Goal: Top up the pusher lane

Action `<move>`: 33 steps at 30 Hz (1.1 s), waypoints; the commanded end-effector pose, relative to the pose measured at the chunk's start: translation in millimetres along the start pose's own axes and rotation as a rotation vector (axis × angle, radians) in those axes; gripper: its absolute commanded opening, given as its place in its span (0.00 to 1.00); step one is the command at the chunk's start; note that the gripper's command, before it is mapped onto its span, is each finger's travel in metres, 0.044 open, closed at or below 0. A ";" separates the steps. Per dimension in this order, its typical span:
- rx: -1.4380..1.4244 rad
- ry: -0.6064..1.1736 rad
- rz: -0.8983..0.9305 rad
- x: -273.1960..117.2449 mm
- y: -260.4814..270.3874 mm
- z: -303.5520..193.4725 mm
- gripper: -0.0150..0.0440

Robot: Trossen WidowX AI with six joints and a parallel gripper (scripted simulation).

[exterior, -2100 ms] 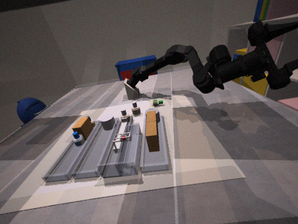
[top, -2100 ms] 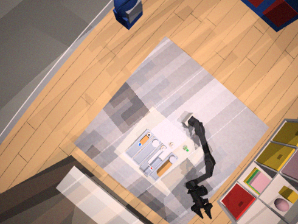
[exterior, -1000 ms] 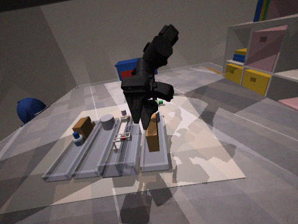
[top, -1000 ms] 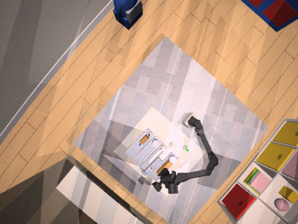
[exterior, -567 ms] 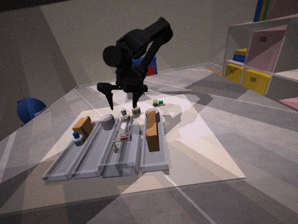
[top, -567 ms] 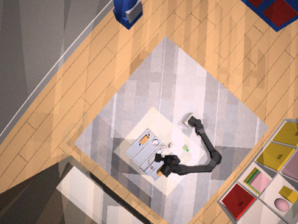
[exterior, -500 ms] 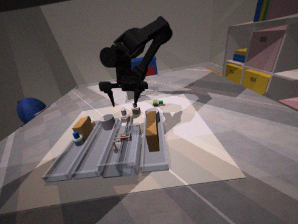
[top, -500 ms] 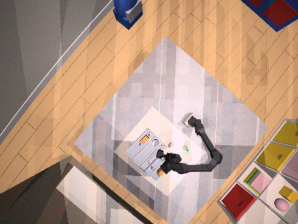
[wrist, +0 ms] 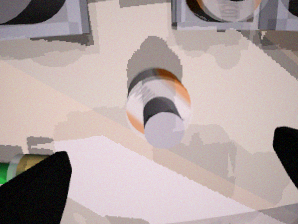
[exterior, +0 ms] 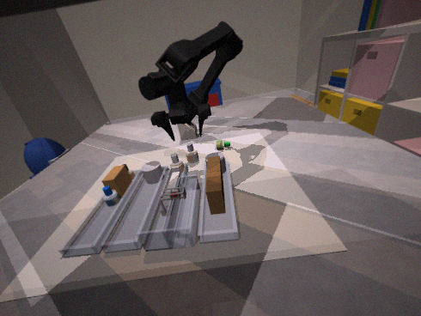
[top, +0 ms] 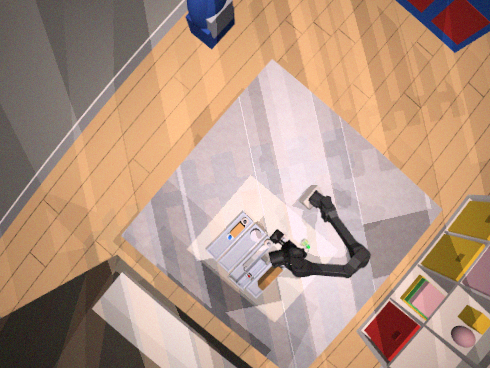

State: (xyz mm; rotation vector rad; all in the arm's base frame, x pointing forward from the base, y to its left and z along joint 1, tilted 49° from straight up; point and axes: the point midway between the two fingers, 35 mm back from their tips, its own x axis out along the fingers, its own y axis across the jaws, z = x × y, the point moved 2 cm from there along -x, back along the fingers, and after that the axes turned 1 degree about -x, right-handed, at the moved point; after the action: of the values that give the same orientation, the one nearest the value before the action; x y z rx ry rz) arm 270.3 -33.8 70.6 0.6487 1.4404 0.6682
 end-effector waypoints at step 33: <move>0.008 0.002 0.010 66.3 2.2 -2.4 1.00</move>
State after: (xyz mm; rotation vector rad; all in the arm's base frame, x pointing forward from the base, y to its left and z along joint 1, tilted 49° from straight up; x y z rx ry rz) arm 269.5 13.6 31.0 0.6509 1.4436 0.6729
